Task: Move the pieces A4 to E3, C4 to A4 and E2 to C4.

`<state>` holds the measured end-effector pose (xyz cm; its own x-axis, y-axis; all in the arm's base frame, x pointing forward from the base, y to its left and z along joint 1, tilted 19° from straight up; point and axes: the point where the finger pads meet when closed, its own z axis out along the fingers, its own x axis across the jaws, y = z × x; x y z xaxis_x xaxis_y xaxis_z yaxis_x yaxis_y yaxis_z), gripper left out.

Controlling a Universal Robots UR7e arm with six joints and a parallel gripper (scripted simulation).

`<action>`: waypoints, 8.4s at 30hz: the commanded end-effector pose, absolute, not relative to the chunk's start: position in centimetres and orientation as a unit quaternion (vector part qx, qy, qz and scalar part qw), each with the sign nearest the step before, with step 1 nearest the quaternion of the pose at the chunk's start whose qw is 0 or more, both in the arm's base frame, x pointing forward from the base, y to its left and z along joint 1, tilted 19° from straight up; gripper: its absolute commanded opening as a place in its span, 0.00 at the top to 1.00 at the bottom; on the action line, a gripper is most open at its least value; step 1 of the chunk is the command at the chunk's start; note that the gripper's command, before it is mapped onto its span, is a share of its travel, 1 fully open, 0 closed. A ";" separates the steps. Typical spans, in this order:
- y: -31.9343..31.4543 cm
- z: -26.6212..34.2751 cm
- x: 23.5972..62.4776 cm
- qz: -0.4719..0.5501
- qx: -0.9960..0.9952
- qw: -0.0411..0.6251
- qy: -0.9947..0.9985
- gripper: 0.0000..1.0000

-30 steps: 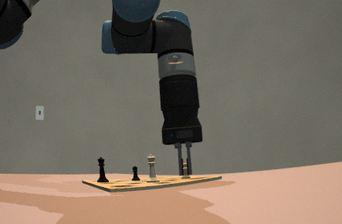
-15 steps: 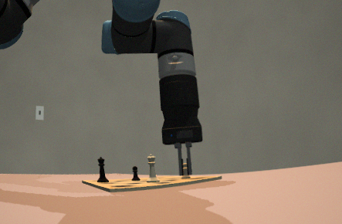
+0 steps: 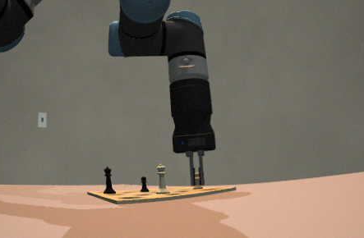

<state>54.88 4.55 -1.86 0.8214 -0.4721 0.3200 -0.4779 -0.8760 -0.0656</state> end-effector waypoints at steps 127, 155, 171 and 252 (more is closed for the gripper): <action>6.3 -4.0 39.4 0.156 0.984 0.060 0.061 1.00; 6.1 -6.6 40.1 0.155 0.984 0.060 0.061 1.00; 6.1 -6.5 40.1 0.156 0.984 0.060 0.061 1.00; 6.0 -6.9 40.3 0.156 0.984 0.060 0.061 1.00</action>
